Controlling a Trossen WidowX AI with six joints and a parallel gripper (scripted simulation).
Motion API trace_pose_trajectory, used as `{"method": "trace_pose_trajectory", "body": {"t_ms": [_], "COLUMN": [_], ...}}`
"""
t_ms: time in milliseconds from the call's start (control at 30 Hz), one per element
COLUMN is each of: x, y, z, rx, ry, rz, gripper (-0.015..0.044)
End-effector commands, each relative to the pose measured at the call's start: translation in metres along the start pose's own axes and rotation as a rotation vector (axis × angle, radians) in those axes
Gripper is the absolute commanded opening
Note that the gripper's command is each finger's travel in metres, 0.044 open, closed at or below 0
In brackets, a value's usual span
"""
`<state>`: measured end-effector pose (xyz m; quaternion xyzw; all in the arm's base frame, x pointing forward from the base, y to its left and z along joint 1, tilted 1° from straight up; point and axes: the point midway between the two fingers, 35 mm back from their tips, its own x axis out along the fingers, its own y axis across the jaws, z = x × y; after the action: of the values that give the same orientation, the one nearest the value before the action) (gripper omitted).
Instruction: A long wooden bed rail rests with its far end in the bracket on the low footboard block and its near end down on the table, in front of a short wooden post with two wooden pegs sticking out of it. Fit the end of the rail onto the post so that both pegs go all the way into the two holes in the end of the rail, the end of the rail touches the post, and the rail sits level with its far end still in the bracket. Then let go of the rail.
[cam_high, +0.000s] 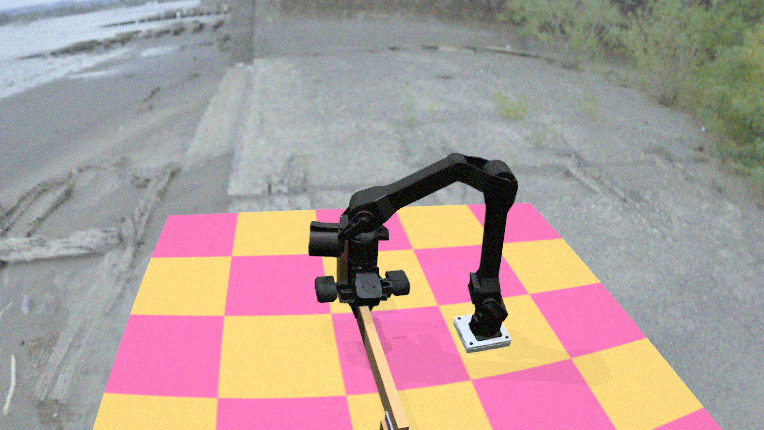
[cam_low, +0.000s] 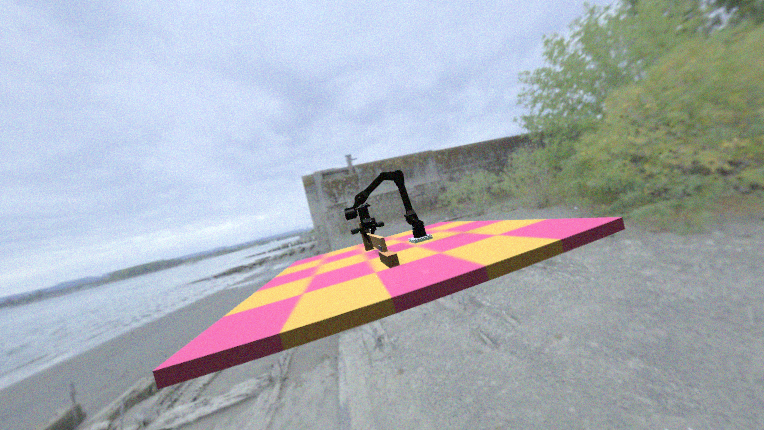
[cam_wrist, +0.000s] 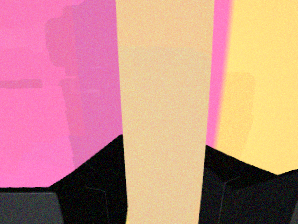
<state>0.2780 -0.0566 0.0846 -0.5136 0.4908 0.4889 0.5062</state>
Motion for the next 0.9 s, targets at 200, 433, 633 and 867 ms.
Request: {"method": "trace_pose_trajectory", "body": {"t_ms": [200, 433, 633, 867], "x": [-0.0021, -0.0014, -0.0007, -0.0007], "y": [-0.0019, -0.0021, -0.0022, -0.0024], "z": [-0.0037, -0.0058, -0.0075, -0.0095], "rx": [-0.004, -0.004, -0.004, -0.004], "ry": [0.000, 0.000, 0.001, 0.001], "rz": [-0.006, -0.006, -0.006, -0.006], "gripper": [0.0000, 0.0000, 0.0000, 0.0000]}}
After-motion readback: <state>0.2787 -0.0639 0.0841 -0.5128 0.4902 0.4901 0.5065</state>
